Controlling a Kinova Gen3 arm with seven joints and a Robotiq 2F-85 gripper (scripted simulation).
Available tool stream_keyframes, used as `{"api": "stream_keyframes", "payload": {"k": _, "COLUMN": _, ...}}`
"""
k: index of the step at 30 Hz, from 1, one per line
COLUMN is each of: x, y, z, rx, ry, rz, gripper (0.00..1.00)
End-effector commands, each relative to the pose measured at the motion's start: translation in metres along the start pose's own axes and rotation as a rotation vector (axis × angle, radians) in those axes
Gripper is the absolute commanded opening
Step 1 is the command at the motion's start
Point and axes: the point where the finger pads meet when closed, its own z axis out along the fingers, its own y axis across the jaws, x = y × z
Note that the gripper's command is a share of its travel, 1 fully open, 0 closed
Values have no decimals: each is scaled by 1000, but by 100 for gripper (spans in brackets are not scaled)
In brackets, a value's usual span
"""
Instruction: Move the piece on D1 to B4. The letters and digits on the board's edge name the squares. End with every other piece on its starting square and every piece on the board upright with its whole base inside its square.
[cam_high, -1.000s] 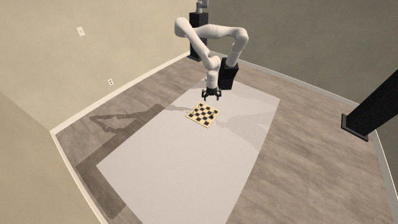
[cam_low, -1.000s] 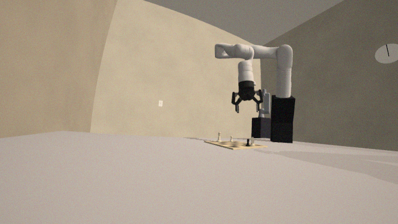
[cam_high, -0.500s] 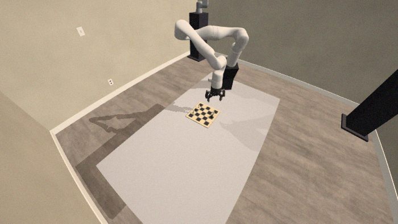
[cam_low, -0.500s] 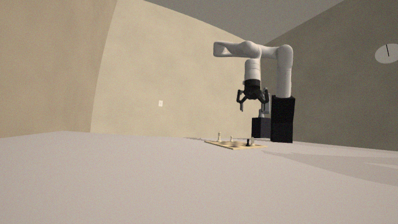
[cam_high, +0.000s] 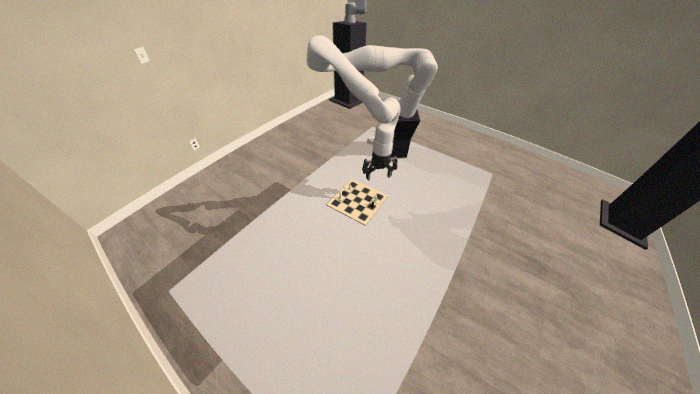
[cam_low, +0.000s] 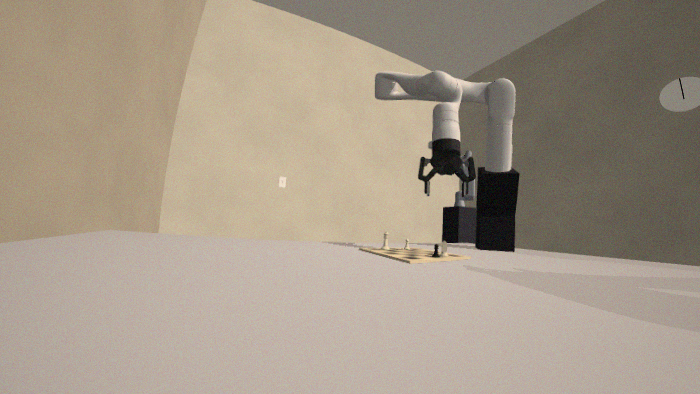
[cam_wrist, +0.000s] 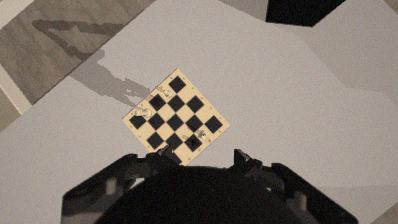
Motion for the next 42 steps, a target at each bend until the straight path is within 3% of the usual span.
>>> {"api": "stream_keyframes", "payload": {"k": 1, "x": 0, "y": 0, "z": 0, "rx": 1, "ry": -1, "rz": 0, "gripper": 100}}
{"api": "stream_keyframes", "payload": {"k": 29, "x": -2, "y": -1, "z": 3, "rx": 7, "ry": -5, "rz": -106, "gripper": 100}}
{"api": "stream_keyframes", "payload": {"k": 42, "x": -7, "y": -2, "z": 12, "rx": 25, "ry": -13, "rz": -415, "gripper": 100}}
